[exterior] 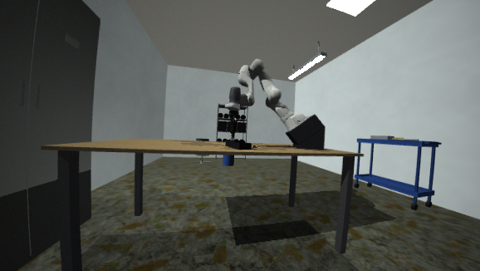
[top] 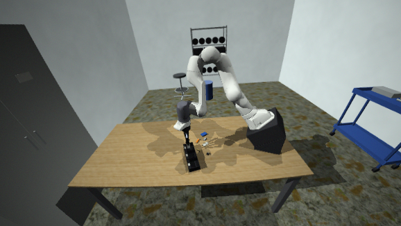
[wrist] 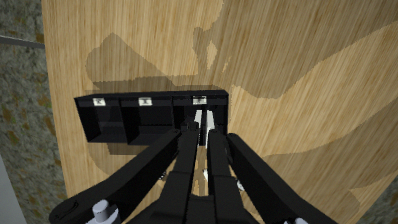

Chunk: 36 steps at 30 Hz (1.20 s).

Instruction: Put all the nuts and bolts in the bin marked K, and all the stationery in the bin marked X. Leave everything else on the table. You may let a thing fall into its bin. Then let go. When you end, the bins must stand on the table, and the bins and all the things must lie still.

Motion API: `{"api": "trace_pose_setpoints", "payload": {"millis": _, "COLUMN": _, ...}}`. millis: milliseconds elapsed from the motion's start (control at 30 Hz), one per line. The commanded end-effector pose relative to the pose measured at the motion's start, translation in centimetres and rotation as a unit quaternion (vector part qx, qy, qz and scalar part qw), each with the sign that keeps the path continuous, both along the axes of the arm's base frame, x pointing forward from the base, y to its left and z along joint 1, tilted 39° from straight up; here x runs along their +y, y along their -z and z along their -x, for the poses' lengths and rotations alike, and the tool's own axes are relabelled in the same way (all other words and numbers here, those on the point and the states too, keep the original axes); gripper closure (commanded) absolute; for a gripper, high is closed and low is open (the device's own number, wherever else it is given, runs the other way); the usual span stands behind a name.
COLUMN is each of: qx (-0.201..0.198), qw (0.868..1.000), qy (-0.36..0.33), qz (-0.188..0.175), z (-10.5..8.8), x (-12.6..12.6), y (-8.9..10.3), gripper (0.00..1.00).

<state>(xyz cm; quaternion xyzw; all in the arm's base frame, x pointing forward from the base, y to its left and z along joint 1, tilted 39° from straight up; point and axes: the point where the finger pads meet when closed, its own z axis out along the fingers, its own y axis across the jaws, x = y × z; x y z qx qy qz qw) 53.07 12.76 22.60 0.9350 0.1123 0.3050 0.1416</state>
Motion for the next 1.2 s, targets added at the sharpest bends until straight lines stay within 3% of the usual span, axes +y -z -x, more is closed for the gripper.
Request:
{"api": "trace_pose_setpoints", "payload": {"millis": 0, "qx": 0.005, "qw": 1.0, "qy": -0.005, "qz": 0.006, "z": 0.4, "x": -0.1, "y": -0.2, "gripper": 0.95}}
{"api": "trace_pose_setpoints", "payload": {"millis": 267, "qx": 0.005, "qw": 1.0, "qy": -0.005, "qz": 0.006, "z": 0.9, "x": 0.1, "y": -0.8, "gripper": 0.95}}
{"api": "trace_pose_setpoints", "payload": {"millis": 533, "qx": 0.005, "qw": 1.0, "qy": -0.005, "qz": 0.006, "z": 2.8, "x": 0.7, "y": -3.3, "gripper": 0.95}}
{"api": "trace_pose_setpoints", "payload": {"millis": 1167, "qx": 0.005, "qw": 1.0, "qy": -0.005, "qz": 0.006, "z": 2.8, "x": 0.7, "y": -3.3, "gripper": 0.95}}
